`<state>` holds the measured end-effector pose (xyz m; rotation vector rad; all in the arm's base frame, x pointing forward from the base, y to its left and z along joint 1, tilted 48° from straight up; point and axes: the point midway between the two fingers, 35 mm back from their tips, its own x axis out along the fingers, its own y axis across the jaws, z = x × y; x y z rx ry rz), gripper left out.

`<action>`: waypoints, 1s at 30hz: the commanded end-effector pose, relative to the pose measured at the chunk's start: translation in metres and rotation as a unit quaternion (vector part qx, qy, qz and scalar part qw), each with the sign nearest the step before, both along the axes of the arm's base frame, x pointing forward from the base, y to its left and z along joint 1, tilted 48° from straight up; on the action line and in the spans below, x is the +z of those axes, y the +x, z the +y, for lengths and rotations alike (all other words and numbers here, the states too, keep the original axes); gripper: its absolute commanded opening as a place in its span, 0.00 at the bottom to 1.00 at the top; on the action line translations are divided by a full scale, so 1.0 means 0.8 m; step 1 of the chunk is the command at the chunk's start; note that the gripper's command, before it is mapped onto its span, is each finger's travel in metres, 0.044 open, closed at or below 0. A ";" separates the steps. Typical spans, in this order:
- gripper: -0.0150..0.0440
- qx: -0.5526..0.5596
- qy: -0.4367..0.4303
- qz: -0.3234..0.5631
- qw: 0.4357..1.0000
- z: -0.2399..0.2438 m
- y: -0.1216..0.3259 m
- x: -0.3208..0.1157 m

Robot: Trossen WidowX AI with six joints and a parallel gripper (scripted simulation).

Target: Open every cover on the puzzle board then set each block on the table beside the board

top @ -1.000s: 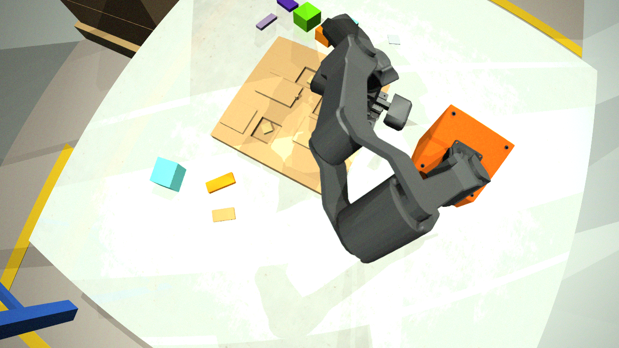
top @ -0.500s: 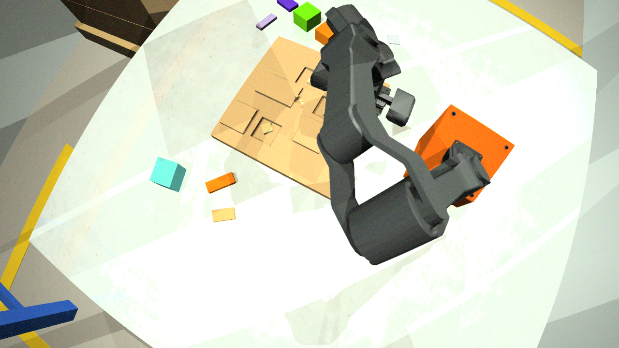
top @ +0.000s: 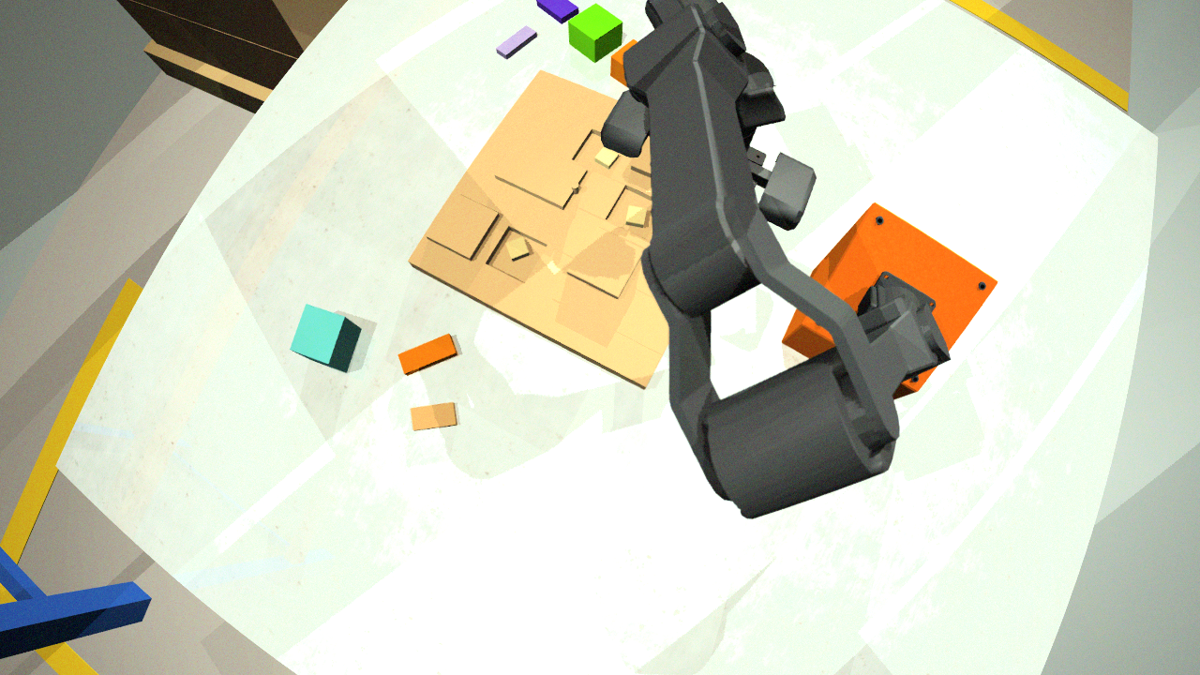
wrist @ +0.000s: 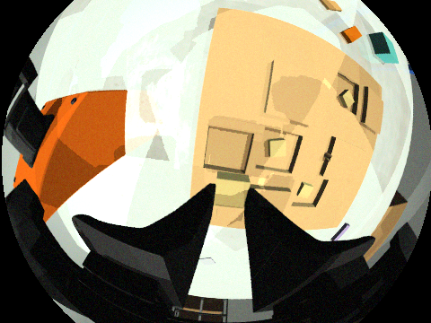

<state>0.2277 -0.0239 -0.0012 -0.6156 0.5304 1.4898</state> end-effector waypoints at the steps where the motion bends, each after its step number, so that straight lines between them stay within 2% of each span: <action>1: 0.39 0.003 -0.004 -0.002 1.000 -0.002 0.003 0.006; 30: 0.39 -0.002 -0.027 -0.001 1.000 0.058 0.059 0.082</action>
